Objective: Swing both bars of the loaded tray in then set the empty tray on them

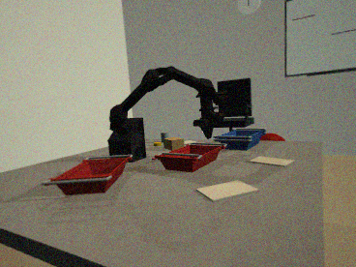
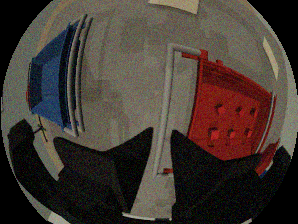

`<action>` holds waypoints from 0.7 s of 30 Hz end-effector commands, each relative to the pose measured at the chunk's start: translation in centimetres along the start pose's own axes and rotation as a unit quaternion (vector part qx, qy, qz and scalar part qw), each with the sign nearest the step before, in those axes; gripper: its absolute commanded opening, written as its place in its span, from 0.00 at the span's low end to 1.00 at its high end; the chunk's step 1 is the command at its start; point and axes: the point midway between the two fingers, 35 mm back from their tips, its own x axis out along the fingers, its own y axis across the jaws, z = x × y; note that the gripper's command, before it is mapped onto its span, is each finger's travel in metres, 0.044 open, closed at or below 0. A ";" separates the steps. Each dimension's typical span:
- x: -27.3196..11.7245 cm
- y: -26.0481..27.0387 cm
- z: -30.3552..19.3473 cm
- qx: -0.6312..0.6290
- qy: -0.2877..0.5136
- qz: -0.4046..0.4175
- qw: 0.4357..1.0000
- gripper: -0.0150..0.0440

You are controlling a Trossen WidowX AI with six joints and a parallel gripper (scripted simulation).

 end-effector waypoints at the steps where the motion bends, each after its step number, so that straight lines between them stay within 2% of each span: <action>1: 2.8 -0.1 -0.4 -0.004 0.007 -0.007 1.000 0.40; 5: 4.9 -0.3 -0.5 -0.004 0.007 -0.008 1.000 0.40; 10: 5.0 -0.3 -0.5 -0.004 0.007 -0.008 1.000 0.40; 21: 2.1 -2.0 -0.5 -0.005 0.008 -0.008 1.000 0.40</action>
